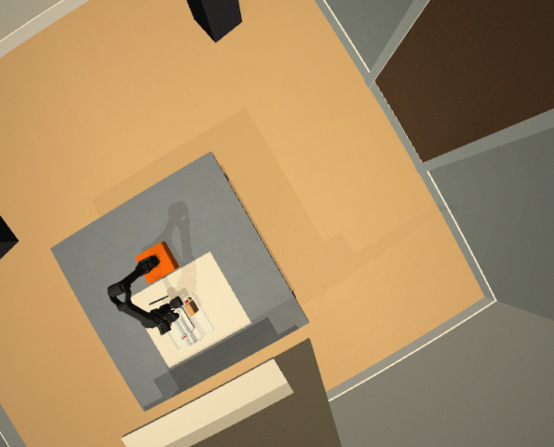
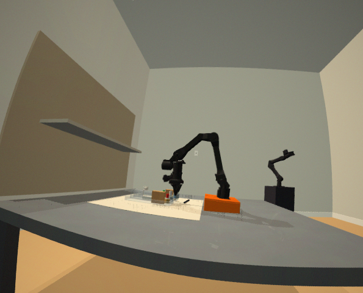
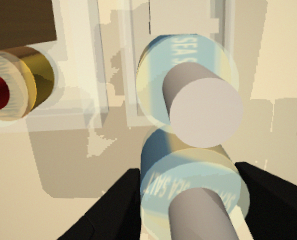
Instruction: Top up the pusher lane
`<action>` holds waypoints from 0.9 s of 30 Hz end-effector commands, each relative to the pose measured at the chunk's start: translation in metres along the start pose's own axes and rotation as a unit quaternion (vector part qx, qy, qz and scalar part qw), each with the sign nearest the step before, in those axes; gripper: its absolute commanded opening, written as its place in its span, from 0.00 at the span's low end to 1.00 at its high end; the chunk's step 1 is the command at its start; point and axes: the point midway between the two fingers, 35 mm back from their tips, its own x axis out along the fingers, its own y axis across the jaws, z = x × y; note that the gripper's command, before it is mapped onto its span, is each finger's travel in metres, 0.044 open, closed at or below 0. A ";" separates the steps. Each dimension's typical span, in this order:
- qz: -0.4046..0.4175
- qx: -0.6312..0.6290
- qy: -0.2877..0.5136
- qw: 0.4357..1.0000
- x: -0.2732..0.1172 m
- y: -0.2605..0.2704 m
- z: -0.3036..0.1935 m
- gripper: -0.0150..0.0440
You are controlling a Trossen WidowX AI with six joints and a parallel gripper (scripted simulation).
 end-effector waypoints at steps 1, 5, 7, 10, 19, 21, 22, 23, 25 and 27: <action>-0.002 -0.002 -0.010 1.000 -0.003 -0.001 0.008 0.25; -0.002 -0.002 -0.010 1.000 -0.003 -0.001 0.009 0.25; -0.002 -0.002 -0.010 1.000 -0.003 -0.001 0.010 0.25; -0.002 -0.002 -0.010 1.000 -0.003 -0.001 0.011 0.25; -0.002 -0.002 -0.010 1.000 -0.003 -0.001 0.014 0.25; -0.002 -0.002 -0.010 1.000 -0.003 -0.001 0.015 0.25; -0.002 -0.002 -0.010 1.000 -0.003 -0.001 0.015 0.25; -0.002 -0.002 -0.010 1.000 -0.003 -0.001 0.016 0.25; -0.002 -0.002 -0.010 1.000 -0.003 -0.001 0.016 0.25; -0.002 -0.002 -0.010 1.000 -0.003 -0.001 0.017 0.25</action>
